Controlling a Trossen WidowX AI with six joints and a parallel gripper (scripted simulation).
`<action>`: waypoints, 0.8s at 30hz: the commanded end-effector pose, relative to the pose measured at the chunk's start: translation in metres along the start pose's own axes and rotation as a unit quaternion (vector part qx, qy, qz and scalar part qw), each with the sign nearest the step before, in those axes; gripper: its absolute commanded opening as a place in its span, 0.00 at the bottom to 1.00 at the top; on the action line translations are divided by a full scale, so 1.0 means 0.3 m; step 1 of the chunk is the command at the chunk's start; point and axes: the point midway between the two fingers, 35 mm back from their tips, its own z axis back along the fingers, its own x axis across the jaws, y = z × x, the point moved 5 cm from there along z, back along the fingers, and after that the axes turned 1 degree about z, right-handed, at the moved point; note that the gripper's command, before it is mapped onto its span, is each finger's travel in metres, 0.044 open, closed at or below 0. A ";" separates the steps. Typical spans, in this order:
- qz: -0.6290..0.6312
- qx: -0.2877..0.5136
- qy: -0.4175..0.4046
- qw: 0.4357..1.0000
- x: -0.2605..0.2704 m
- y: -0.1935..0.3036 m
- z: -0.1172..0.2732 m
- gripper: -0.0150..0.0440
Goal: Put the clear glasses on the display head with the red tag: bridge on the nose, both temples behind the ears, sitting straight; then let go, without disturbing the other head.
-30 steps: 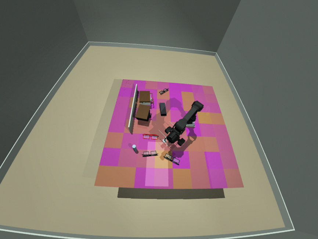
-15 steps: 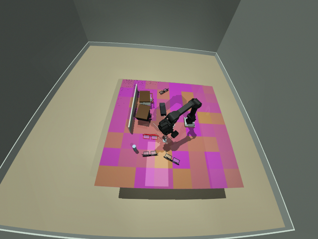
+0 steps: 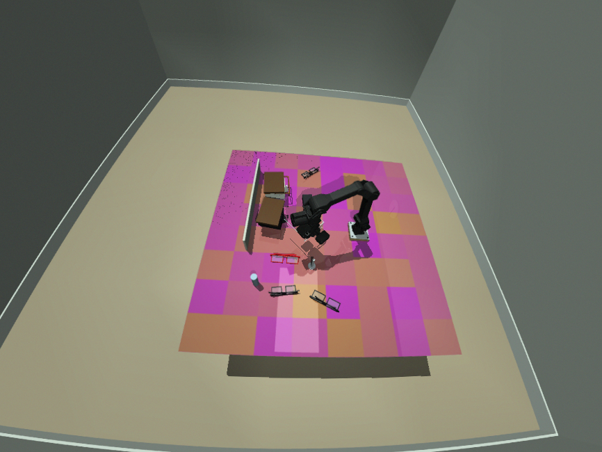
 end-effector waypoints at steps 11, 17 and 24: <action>0.002 0.007 0.003 1.000 -0.209 0.162 -0.008 0.25; 0.001 0.009 0.004 1.000 -0.278 0.235 -0.009 0.25; 0.001 0.009 0.004 1.000 -0.281 0.237 -0.017 0.25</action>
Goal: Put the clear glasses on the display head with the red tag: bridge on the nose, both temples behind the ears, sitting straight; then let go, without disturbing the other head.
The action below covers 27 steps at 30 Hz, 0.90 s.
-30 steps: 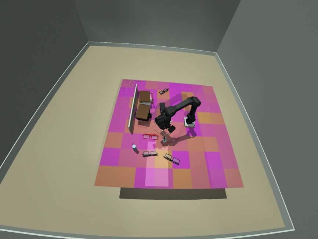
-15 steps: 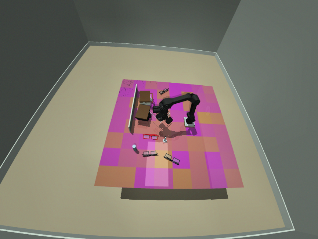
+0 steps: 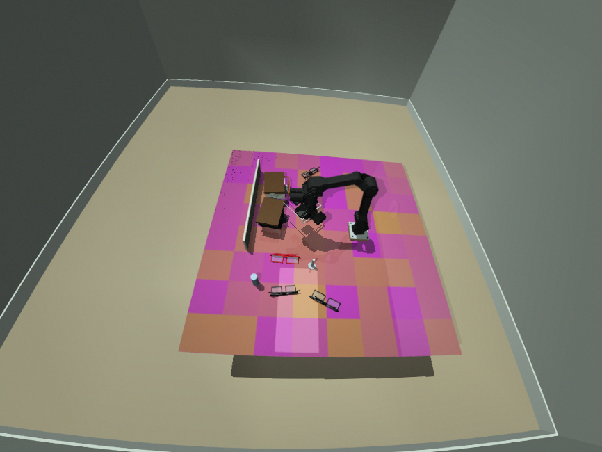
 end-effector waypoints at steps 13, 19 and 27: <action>0.004 0.002 0.000 1.000 -0.005 -0.001 -0.047 0.25; 0.004 0.002 0.000 1.000 -0.006 -0.002 -0.065 0.25; 0.004 0.002 0.000 1.000 -0.008 -0.004 -0.088 0.25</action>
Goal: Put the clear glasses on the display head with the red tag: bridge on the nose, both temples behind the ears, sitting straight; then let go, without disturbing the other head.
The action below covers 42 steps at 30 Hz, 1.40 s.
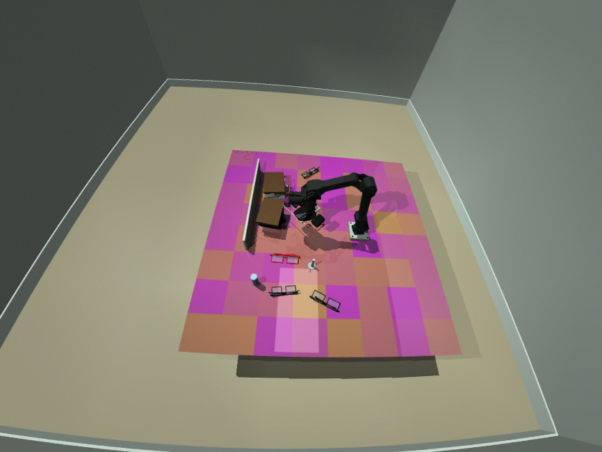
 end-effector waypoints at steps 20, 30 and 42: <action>0.003 0.003 -0.001 1.000 -0.001 0.001 -0.072 0.25; 0.003 0.003 -0.001 1.000 -0.001 0.001 -0.101 0.25; 0.003 0.003 -0.001 1.000 -0.001 0.002 -0.136 0.25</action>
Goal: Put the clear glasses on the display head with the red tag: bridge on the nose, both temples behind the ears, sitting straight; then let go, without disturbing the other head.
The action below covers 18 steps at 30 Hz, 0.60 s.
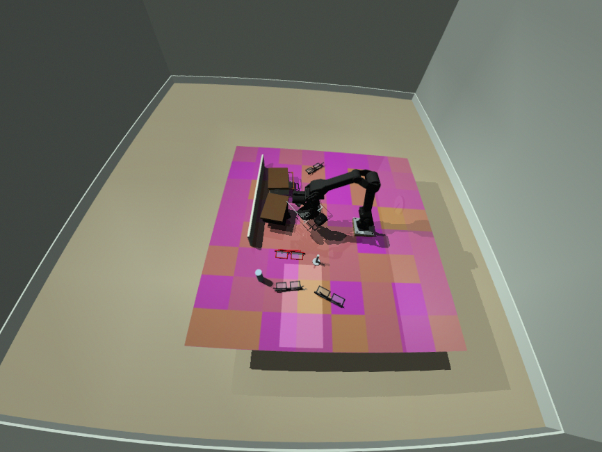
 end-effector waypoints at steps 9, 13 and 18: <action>0.003 0.009 -0.010 1.000 0.011 0.012 -0.055 0.25; 0.003 0.009 -0.010 1.000 0.012 0.013 -0.066 0.25; 0.003 0.009 -0.010 1.000 0.013 0.014 -0.080 0.25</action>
